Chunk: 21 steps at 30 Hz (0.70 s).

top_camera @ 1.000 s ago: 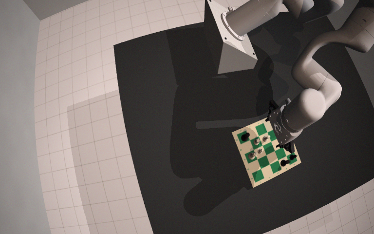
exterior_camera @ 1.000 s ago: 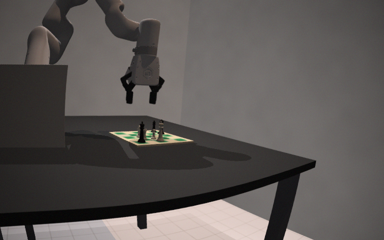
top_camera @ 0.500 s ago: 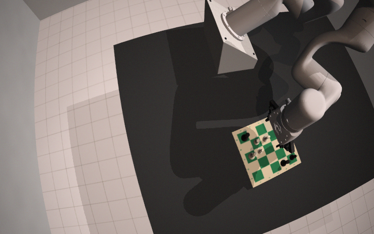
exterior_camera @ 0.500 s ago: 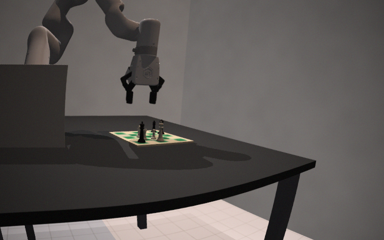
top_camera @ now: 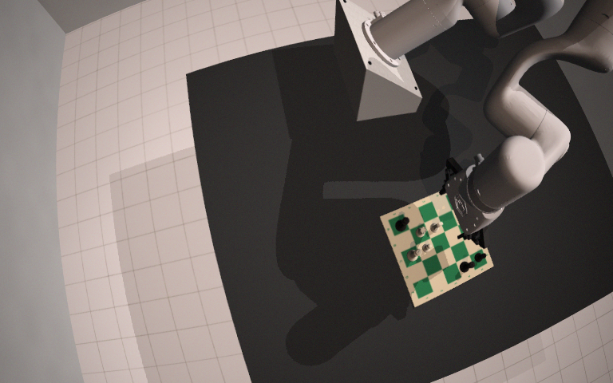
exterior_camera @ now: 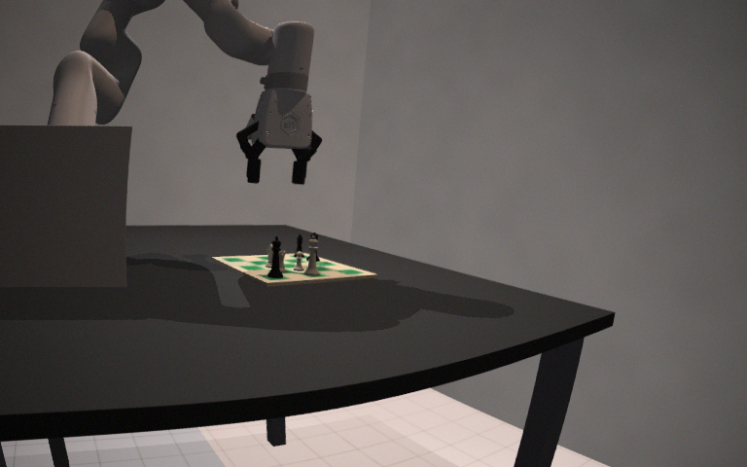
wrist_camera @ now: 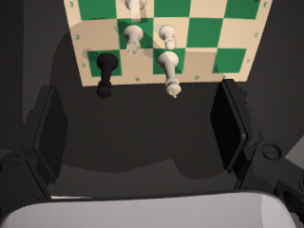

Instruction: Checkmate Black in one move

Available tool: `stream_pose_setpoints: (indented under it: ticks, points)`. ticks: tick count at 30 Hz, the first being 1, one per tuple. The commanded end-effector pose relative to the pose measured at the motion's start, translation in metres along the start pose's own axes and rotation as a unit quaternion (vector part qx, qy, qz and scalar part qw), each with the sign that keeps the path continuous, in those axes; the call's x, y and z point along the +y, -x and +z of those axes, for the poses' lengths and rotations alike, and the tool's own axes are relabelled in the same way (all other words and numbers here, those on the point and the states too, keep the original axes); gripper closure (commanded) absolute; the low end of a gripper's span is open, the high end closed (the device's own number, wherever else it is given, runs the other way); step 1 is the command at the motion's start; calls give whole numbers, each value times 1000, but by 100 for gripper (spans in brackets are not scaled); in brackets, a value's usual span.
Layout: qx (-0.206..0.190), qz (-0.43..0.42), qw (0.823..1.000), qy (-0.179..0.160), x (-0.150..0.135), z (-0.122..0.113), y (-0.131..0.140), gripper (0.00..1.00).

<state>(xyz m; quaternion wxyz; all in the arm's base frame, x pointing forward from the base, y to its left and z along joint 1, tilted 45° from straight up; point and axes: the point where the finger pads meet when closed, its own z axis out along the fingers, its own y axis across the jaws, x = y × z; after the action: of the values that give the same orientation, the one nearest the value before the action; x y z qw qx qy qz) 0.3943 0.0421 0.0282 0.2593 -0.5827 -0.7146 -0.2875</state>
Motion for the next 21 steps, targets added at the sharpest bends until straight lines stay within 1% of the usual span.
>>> stream_pose_setpoints:
  ticks: [1, 4, 6, 11, 21]
  points:
    - [-1, 0, 1000, 2, 1, -19, 1, 0]
    - [-1, 0, 1000, 2, 1, -30, 1, 0]
    - [-1, 0, 1000, 2, 1, -30, 1, 0]
    - [-1, 0, 1000, 2, 1, -40, 1, 0]
    - [-1, 0, 1000, 2, 1, -41, 1, 0]
